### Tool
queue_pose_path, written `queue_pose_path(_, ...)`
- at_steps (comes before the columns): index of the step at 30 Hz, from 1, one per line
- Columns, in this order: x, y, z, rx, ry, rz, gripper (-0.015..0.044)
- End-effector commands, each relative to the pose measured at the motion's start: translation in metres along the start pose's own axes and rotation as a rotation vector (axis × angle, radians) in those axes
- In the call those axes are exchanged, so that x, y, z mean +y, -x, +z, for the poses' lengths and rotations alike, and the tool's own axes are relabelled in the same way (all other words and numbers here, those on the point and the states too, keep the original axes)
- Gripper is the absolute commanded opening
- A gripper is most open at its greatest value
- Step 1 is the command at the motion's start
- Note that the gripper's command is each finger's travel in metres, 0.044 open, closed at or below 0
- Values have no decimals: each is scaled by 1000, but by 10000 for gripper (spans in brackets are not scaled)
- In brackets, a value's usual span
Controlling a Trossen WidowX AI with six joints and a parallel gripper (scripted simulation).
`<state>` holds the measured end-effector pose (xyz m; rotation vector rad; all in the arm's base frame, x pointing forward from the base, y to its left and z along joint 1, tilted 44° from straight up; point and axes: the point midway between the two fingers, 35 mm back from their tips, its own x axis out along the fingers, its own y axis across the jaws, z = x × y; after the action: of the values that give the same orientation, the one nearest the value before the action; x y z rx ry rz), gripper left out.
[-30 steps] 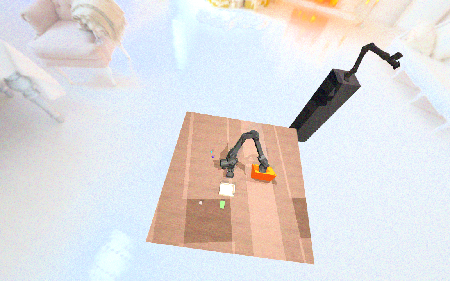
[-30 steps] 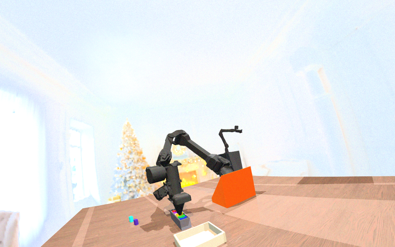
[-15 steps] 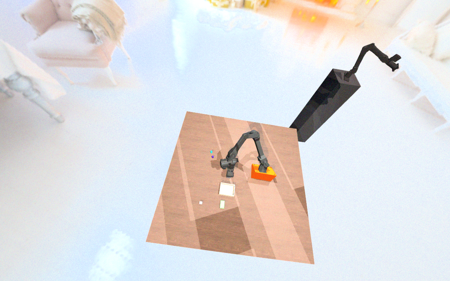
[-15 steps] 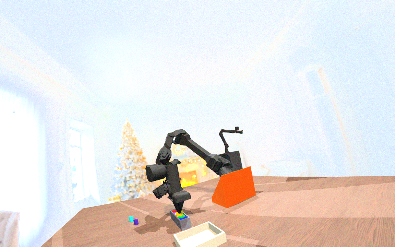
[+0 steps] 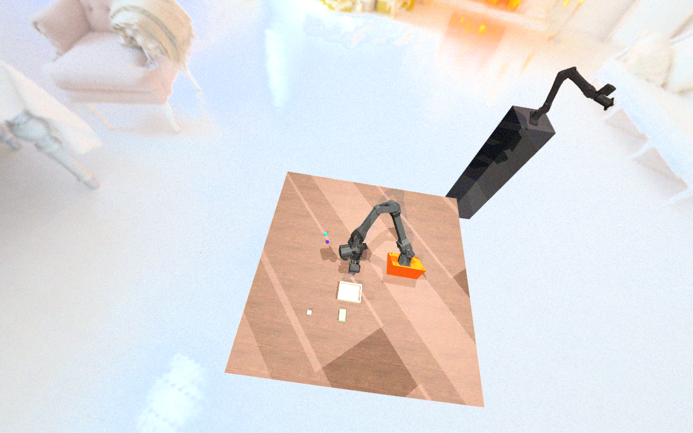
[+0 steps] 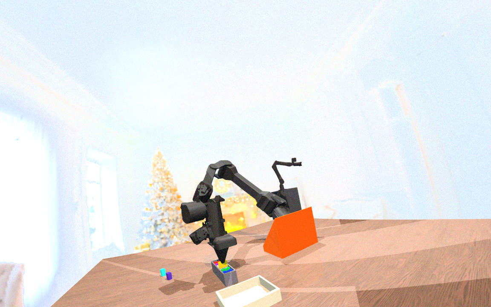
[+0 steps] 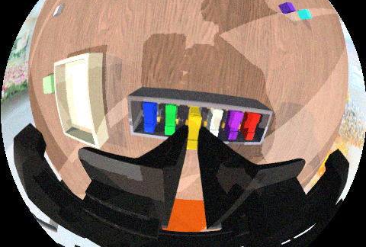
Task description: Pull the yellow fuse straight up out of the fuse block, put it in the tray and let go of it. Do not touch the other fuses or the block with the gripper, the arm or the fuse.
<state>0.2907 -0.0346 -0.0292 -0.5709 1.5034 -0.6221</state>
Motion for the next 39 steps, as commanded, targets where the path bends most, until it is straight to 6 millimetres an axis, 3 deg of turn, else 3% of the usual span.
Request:
queue_pose_path(1,0,3,1,0,-4,4,0)
queue_pose_path(39,0,25,0,0,-3,3,0)
